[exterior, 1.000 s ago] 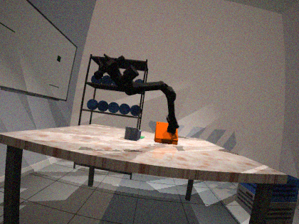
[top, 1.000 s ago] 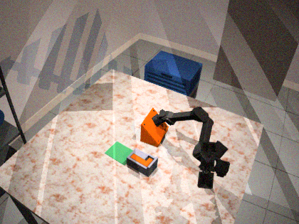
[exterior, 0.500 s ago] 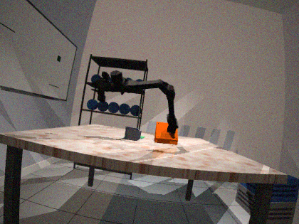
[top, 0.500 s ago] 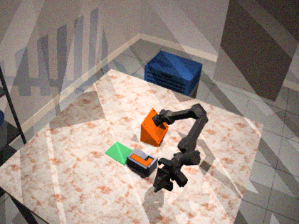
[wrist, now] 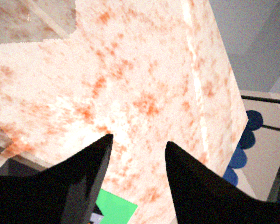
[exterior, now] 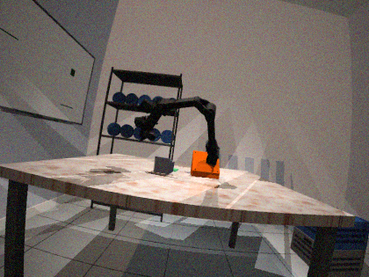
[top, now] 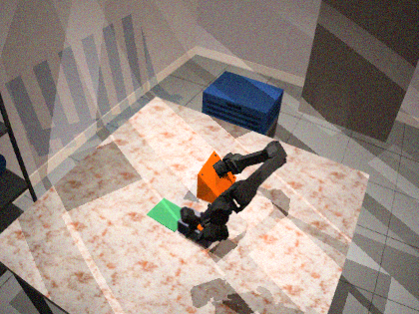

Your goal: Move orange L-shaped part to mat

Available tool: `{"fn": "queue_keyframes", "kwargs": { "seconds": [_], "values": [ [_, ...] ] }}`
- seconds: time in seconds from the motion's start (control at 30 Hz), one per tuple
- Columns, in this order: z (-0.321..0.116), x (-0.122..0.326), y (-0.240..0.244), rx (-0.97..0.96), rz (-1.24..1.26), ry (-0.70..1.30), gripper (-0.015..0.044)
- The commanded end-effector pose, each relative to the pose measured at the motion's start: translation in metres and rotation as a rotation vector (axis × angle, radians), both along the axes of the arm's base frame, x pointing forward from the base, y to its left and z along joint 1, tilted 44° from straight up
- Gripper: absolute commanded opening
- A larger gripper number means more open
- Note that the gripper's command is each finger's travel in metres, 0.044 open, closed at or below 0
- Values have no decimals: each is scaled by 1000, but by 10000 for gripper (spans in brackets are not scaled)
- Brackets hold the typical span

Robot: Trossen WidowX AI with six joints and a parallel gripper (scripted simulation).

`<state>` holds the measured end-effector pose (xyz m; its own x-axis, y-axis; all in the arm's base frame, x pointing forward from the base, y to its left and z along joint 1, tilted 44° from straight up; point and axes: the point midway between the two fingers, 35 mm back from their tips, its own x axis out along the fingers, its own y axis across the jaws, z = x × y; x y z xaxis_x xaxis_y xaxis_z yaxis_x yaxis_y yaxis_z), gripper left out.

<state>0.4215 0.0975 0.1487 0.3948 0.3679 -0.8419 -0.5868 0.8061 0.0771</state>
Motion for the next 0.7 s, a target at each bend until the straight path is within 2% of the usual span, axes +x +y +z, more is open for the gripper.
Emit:
{"fn": "queue_keyframes", "kwargs": {
  "seconds": [0.0,0.1,0.17,0.53,0.67],
  "values": [
    [-24,-76,-8,211,-118,453,180],
    [-21,-116,-8,342,-215,710,180],
    [-16,-131,-8,397,-261,812,180],
    [-16,-132,-8,405,-267,826,180],
    [-33,-134,8,403,-268,824,180]
  ]
}}
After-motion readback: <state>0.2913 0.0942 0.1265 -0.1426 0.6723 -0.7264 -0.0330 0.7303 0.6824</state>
